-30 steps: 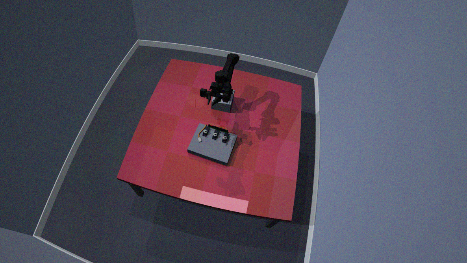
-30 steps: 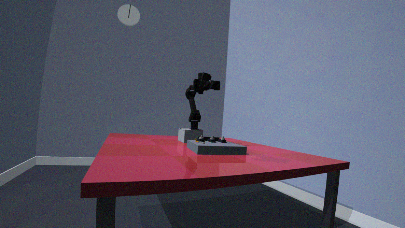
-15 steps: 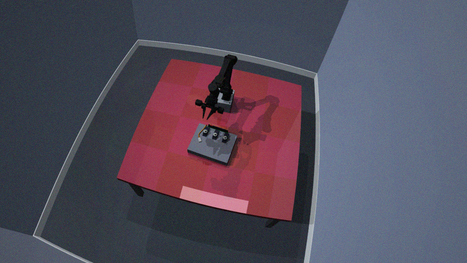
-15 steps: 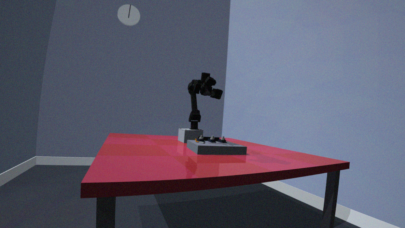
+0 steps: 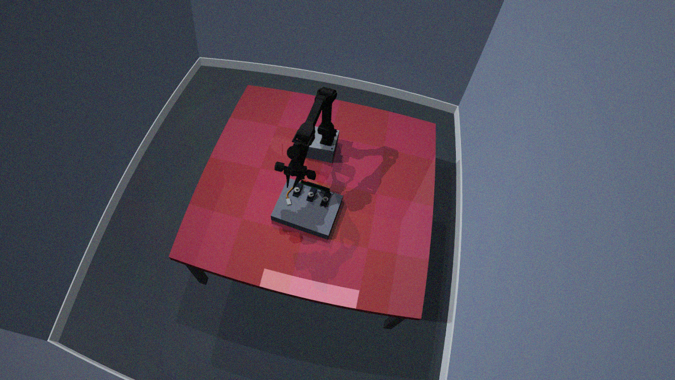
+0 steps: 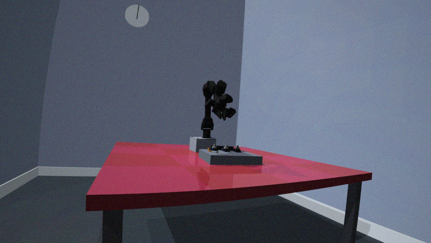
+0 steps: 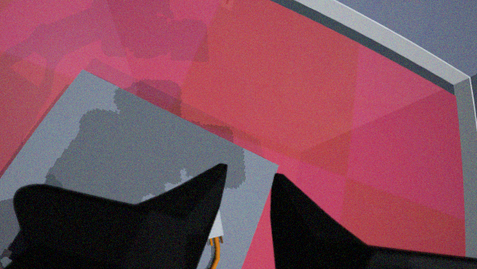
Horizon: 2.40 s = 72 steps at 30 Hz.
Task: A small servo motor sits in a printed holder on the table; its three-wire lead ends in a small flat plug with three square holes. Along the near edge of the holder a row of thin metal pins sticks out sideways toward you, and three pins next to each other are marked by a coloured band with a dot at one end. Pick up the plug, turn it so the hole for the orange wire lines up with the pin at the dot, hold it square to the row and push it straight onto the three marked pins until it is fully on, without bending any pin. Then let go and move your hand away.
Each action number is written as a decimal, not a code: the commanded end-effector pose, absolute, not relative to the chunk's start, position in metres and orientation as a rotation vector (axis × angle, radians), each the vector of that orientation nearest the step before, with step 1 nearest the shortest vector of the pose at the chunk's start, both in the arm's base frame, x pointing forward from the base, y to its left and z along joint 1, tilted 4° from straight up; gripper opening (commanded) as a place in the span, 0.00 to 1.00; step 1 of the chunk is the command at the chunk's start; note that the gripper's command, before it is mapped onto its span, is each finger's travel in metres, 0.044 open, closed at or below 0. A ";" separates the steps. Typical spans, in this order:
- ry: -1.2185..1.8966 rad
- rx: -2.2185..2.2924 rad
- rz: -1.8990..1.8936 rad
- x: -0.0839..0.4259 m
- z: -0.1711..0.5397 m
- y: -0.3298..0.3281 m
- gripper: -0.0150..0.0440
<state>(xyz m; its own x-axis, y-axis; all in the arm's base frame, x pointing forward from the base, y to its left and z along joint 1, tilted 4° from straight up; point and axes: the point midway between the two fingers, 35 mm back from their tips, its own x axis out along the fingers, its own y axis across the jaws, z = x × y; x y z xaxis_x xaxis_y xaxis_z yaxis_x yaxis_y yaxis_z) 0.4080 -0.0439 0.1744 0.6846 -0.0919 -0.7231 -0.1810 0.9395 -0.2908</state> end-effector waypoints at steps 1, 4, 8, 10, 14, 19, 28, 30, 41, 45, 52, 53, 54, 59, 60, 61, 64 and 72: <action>0.917 -0.393 0.078 0.412 0.157 -0.051 0.45; 1.010 -0.420 0.112 0.414 0.138 -0.055 0.45; 1.132 -0.451 0.164 0.413 0.114 -0.062 0.45; 1.192 -0.464 0.194 0.412 0.102 -0.065 0.45; 1.310 -0.486 0.260 0.409 0.078 -0.070 0.45; 1.453 -0.504 0.355 0.401 0.050 -0.077 0.45; 1.495 -0.507 0.385 0.400 0.019 -0.080 0.45; 1.495 -0.507 0.385 0.400 0.017 -0.081 0.45; 1.495 -0.507 0.385 0.400 0.006 -0.081 0.45; 1.495 -0.507 0.385 0.400 0.002 -0.082 0.45; 1.495 -0.507 0.385 0.400 0.002 -0.082 0.27; 1.495 -0.507 0.385 0.400 0.002 -0.082 0.26; 1.495 -0.507 0.385 0.400 0.003 -0.081 0.25; 1.494 -0.507 0.385 0.400 0.028 -0.080 0.25; 1.494 -0.507 0.385 0.400 0.037 -0.079 0.25; 1.494 -0.507 0.385 0.399 0.045 -0.079 0.25; 1.494 -0.507 0.385 0.398 0.059 -0.078 0.25; 1.500 -0.477 0.357 0.386 0.064 -0.074 0.25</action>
<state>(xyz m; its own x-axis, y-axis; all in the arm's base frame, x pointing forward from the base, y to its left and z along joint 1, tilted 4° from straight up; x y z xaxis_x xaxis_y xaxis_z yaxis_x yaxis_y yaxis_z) 0.3936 -0.0755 0.0624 0.0552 -0.0626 -0.9965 -0.5236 0.8480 -0.0823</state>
